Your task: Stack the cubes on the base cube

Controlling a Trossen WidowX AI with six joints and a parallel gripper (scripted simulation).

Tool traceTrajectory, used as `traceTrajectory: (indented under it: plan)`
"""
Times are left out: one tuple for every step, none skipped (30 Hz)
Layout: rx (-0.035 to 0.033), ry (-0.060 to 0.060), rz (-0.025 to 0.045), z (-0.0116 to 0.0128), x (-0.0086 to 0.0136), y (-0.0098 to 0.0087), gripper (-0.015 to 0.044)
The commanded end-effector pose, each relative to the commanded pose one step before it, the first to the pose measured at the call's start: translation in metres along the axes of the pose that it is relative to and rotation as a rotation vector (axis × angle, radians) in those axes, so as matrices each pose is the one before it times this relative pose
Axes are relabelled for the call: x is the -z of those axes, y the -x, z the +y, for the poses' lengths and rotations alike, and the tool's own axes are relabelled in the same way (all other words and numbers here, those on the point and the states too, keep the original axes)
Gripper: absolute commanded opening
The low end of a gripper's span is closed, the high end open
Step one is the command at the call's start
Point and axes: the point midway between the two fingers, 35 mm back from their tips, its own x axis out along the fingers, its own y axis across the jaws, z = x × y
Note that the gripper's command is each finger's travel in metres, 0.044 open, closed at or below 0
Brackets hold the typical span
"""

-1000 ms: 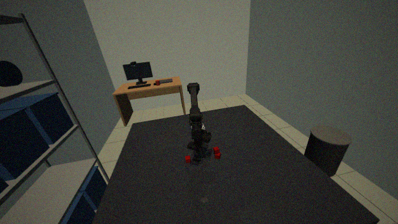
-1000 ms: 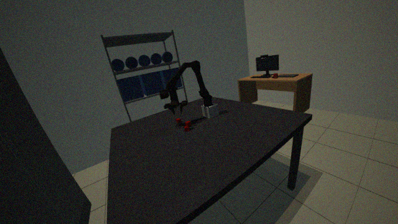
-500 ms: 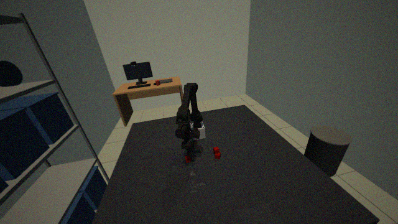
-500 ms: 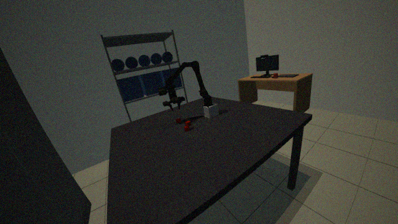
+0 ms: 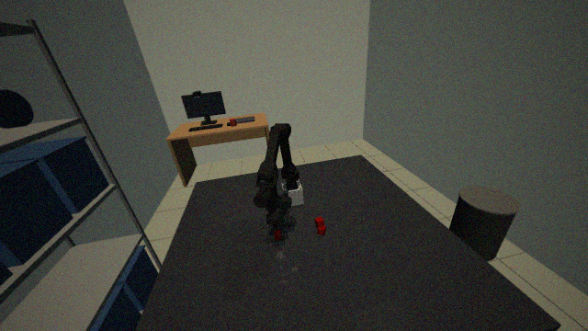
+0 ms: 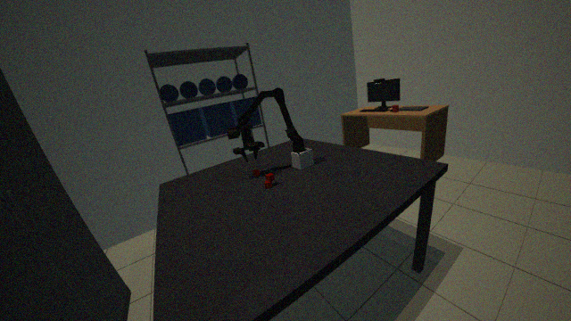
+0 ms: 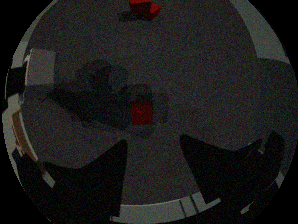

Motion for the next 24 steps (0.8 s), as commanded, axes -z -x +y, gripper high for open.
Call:
traceTrajectory:
  plan:
    - [-0.02819,0.0081,-0.01566,0.00831,-0.00381,-0.03595,0.0265]
    - [0.00000,0.0000,0.00000,0.00000,0.00000,0.00000,0.0265]
    - [0.00000,0.0000,0.00000,0.00000,0.00000,0.00000,0.0265]
    - [0.00000,0.0000,0.00000,0.00000,0.00000,0.00000,0.0265]
    - [0.00000,0.0000,0.00000,0.00000,0.00000,0.00000,0.0265]
    - [0.00000,0.0000,0.00000,-0.00001,0.00001,-0.00084,0.0265]
    - [-0.00001,0.0000,-0.00001,-0.00003,0.00001,-0.00253,0.0265]
    - [-0.00003,0.0000,-0.00002,0.00000,0.00000,-0.00420,0.0265]
    - [-0.00003,0.0000,-0.00002,0.00006,-0.00003,-0.00418,0.0265]
    - [-0.00002,0.0000,-0.00001,0.00007,-0.00003,-0.00250,0.0265]
    - [-0.00001,0.0000,0.00000,0.00003,-0.00001,-0.00083,0.0265]
    - [0.00000,0.0000,0.00000,0.00000,0.00000,0.00000,0.0265]
    - [0.00000,0.0000,0.00000,0.00000,0.00000,0.00000,0.0265]
    - [0.00000,0.0000,0.00000,0.00000,0.00000,0.00000,0.0265]
    - [0.00000,0.0000,0.00000,-0.00001,0.00001,-0.00027,0.0265]
    - [0.00000,0.0000,0.00000,-0.00004,0.00002,-0.00082,0.0265]
    - [0.00000,0.0000,0.00000,-0.00006,0.00003,-0.00137,0.0265]
    - [-0.00001,0.0000,-0.00001,-0.00006,0.00003,-0.00165,0.0265]
    - [-0.00001,0.0000,-0.00001,-0.00005,0.00002,-0.00165,0.0265]
    - [-0.00001,0.0000,-0.00001,-0.00004,0.00002,-0.00165,0.0265]
    - [-0.00001,0.0000,-0.00001,-0.00003,0.00001,-0.00165,0.0265]
    - [-0.00001,0.0000,-0.00001,-0.00002,0.00001,-0.00165,0.0265]
    - [-0.00001,0.0000,-0.00001,-0.00001,0.00001,-0.00164,0.0265]
    - [-0.00001,0.0000,-0.00001,0.00000,0.00000,-0.00164,0.0265]
